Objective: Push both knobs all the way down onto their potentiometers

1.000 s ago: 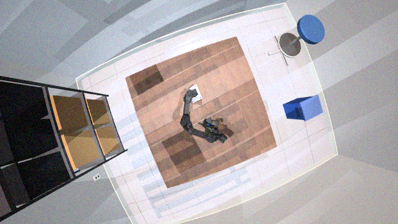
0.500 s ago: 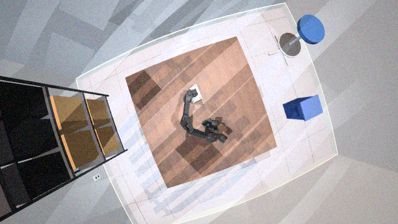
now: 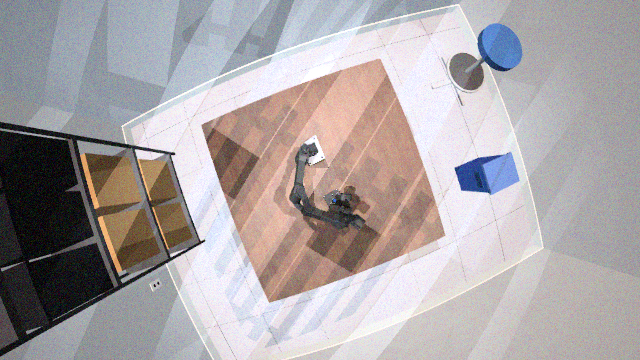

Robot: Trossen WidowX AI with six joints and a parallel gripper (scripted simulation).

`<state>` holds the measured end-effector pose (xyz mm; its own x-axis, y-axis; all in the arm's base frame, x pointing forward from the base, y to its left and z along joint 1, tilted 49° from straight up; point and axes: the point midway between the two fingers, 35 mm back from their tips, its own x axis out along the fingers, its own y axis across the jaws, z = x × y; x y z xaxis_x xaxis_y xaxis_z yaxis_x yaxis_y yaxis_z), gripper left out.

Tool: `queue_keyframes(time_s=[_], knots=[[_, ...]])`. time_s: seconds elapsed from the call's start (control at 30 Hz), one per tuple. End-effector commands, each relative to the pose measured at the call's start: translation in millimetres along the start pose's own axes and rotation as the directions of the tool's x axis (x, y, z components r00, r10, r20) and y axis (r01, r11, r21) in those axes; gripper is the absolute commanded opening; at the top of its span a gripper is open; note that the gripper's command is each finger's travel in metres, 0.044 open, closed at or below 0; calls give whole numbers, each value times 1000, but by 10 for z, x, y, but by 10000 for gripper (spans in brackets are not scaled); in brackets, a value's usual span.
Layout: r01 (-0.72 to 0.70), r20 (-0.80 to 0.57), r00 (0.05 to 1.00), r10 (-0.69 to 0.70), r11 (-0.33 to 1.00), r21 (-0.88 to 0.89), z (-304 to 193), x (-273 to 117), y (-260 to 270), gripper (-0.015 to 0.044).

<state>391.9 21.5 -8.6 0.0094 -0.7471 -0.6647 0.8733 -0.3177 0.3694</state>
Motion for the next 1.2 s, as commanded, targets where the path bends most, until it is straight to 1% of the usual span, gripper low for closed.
queue_keyframes(time_s=[0.0,1.17], knots=[[7,7,1000,-7,1000,13,13,94,28,0],[7,8,1000,-7,1000,13,14,146,28,0]])
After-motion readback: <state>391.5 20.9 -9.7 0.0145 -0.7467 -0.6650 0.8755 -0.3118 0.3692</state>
